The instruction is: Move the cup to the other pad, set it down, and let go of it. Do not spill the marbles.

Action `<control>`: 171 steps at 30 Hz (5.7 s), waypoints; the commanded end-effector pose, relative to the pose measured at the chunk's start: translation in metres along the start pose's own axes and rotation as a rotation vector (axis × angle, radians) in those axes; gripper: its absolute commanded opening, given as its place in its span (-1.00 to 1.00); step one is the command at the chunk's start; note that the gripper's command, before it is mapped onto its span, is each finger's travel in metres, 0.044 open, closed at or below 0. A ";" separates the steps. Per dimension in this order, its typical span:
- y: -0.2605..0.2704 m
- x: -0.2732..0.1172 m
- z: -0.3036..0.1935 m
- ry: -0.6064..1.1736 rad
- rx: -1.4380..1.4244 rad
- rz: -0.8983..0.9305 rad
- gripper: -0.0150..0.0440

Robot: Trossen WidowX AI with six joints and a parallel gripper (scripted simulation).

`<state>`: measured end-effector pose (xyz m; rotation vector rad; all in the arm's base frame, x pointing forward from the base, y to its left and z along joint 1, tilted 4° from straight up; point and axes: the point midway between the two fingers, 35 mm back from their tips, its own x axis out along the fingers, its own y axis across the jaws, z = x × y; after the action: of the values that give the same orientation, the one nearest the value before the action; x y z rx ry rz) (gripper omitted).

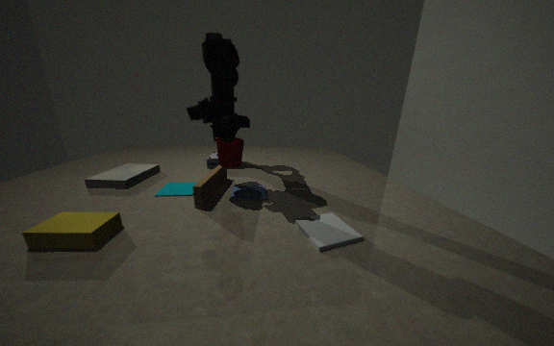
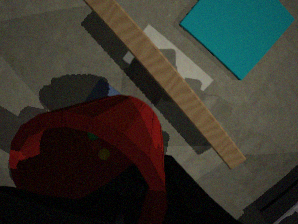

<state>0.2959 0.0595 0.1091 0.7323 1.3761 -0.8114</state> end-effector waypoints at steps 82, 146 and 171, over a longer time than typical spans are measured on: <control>-0.102 0.005 0.120 -0.014 -0.004 -0.010 -0.49; -0.104 0.073 0.123 -0.018 0.001 -0.007 -0.49; -0.103 0.054 0.123 -0.017 -0.001 -0.008 -0.06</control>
<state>0.2751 -0.1032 0.0587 0.7169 1.3739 -0.8216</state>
